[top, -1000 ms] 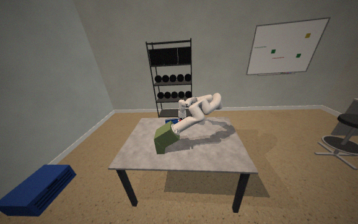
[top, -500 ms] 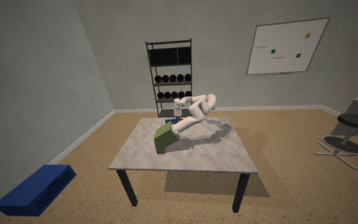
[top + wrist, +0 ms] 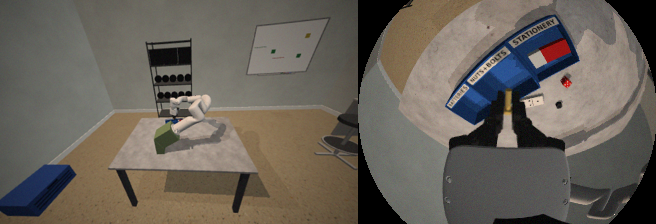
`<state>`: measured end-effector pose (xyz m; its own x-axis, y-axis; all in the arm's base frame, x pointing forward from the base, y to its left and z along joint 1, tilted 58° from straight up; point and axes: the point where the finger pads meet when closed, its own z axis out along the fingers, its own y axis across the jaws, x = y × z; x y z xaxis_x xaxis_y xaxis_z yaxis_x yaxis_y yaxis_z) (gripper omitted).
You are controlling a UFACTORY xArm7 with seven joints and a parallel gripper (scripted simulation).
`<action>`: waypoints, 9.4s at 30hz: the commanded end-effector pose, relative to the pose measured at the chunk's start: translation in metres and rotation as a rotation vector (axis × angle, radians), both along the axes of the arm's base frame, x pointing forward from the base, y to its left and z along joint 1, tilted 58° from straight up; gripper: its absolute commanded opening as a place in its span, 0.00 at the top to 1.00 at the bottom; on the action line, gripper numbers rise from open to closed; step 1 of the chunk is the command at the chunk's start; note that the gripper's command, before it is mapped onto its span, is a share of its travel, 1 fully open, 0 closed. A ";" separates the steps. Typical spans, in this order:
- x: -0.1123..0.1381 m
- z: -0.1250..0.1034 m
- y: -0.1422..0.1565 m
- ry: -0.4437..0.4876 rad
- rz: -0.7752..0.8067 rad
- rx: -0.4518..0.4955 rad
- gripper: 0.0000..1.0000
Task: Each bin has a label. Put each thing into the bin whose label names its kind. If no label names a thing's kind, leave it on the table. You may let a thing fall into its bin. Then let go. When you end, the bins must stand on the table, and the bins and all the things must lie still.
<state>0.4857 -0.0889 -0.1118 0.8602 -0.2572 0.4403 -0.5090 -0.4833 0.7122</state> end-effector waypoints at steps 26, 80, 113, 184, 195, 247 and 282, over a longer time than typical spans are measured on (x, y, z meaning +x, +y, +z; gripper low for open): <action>0.006 -0.003 0.004 -0.706 -0.455 0.011 1.00; 0.007 -0.030 -0.040 -0.706 -0.455 0.011 1.00; 0.007 -0.022 -0.026 -0.706 -0.455 0.011 0.71; -0.122 0.060 -0.040 -1.156 -0.743 0.027 0.70; -0.122 0.059 -0.040 -1.156 -0.743 0.027 0.70; -0.120 0.023 -0.098 -1.155 -0.743 0.027 0.70; -0.121 0.028 -0.089 -1.155 -0.743 0.027 1.00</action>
<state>0.3636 -0.1877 -0.0880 -0.3323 -0.5077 0.7949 -0.9429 0.1580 -0.2933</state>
